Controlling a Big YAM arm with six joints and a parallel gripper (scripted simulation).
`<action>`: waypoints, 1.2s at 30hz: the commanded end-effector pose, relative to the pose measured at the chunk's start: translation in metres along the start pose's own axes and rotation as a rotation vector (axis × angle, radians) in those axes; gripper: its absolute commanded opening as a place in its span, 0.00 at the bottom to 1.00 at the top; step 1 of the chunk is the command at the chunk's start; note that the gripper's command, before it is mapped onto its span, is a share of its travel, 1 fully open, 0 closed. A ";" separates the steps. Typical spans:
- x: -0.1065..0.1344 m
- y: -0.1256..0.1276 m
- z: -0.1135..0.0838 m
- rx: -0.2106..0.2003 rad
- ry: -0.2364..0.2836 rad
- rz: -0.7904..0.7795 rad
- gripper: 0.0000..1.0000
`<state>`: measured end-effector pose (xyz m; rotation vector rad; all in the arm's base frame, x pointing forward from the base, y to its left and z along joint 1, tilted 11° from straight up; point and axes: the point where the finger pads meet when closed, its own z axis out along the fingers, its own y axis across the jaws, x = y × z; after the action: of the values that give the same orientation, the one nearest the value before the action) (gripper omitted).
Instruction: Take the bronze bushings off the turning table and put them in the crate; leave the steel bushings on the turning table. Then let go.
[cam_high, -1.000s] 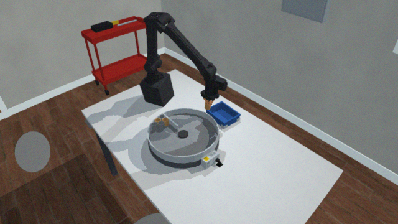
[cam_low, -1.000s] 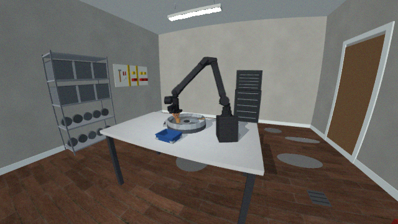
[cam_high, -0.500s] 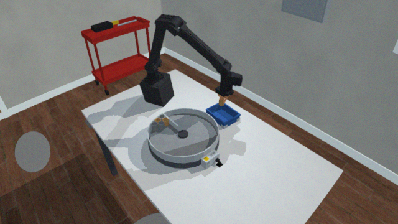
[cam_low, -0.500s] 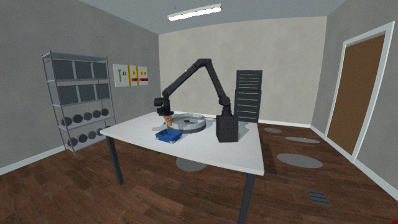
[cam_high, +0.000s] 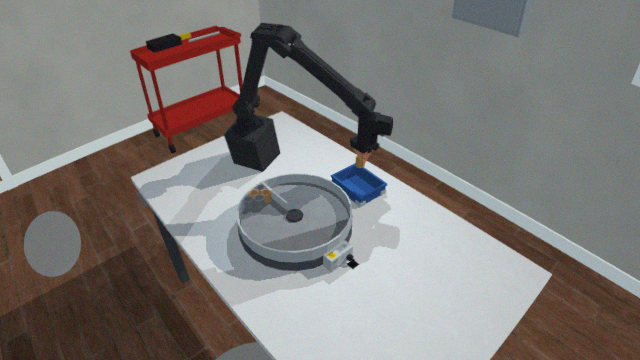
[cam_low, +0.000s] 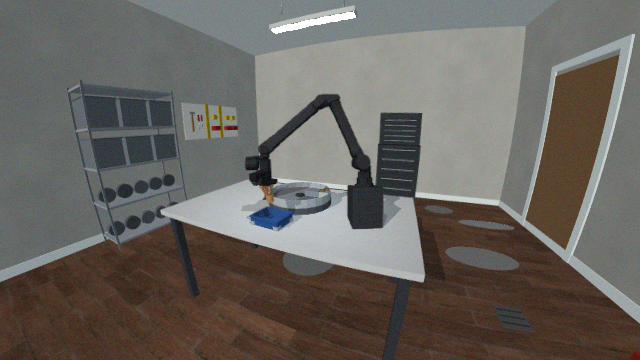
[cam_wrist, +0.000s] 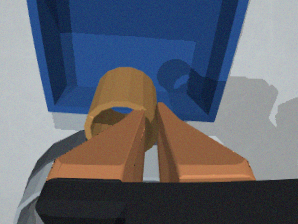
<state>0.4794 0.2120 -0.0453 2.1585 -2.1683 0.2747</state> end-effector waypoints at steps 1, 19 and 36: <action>-0.003 -0.014 -0.012 0.029 -0.016 0.025 0.00; -0.003 -0.014 -0.012 0.029 -0.016 0.025 0.00; 0.004 -0.005 0.015 0.005 -0.003 0.014 0.00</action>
<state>0.4796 0.2116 -0.0508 2.1575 -2.1731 0.2763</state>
